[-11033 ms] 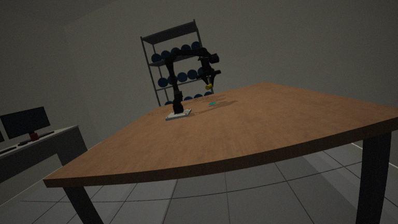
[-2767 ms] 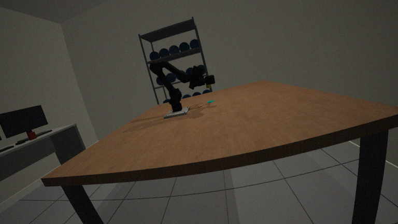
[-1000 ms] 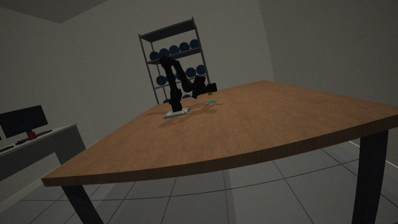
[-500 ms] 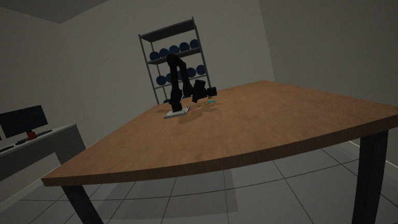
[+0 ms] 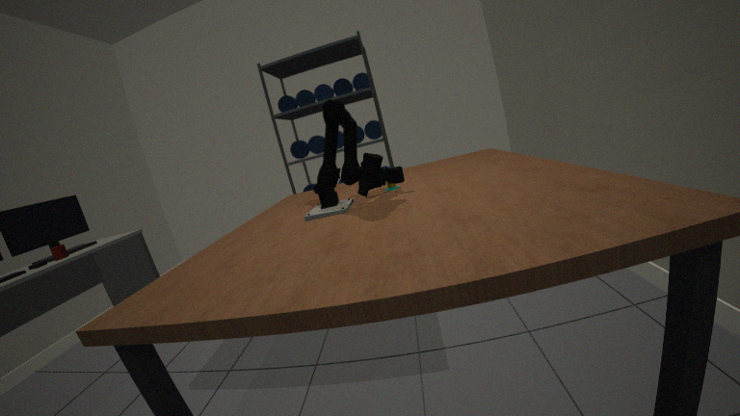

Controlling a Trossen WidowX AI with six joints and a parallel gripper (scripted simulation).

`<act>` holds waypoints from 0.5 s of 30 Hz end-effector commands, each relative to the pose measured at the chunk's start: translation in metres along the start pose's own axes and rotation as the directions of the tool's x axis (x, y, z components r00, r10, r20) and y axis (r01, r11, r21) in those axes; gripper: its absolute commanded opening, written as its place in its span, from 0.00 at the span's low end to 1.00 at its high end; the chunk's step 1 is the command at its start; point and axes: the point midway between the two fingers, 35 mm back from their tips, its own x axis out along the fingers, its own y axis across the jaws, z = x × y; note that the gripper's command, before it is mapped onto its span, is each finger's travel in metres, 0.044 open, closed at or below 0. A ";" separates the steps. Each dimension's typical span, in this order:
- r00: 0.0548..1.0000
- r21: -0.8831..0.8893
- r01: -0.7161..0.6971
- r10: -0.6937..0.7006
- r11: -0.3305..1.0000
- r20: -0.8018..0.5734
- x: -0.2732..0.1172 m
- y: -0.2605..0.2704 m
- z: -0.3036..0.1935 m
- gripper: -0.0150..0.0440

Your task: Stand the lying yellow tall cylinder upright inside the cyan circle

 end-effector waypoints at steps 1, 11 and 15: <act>1.000 0.002 0.003 -0.003 1.000 -0.001 0.001 0.000 -0.004 0.43; 1.000 0.002 0.003 -0.003 1.000 -0.001 0.001 0.000 -0.004 0.43; 1.000 0.002 0.003 -0.003 1.000 -0.001 0.001 0.000 -0.004 0.61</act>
